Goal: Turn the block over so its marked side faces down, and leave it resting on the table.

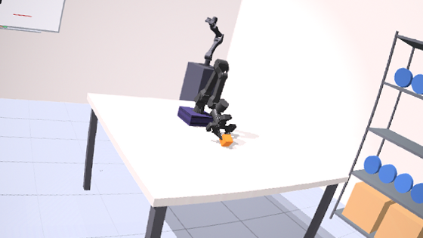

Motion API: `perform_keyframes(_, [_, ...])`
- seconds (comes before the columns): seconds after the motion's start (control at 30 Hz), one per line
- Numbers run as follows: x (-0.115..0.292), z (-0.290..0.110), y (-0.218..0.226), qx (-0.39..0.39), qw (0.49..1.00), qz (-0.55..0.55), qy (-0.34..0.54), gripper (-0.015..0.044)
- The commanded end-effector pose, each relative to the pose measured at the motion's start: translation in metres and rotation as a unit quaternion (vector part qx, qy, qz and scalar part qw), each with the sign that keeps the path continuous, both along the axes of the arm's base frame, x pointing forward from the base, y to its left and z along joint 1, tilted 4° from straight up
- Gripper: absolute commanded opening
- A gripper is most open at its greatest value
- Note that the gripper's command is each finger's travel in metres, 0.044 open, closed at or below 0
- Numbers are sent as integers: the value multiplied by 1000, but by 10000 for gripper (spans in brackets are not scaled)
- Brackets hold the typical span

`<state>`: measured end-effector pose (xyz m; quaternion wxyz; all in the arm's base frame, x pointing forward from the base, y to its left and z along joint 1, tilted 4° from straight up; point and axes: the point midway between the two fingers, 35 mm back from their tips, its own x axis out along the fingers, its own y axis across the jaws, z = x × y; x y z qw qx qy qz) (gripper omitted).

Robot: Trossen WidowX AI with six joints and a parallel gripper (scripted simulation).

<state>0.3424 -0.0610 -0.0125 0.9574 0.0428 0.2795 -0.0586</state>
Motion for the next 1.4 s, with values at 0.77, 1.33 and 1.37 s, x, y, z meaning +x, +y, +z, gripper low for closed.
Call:
perform_keyframes(0.77, [-8,5,3,-1,999,0,-37,79])
perform_keyframes(1.33, [-8,5,3,-1,999,0,-37,440])
perform_keyframes(1.37, [-8,5,3,-1,999,0,-37,440])
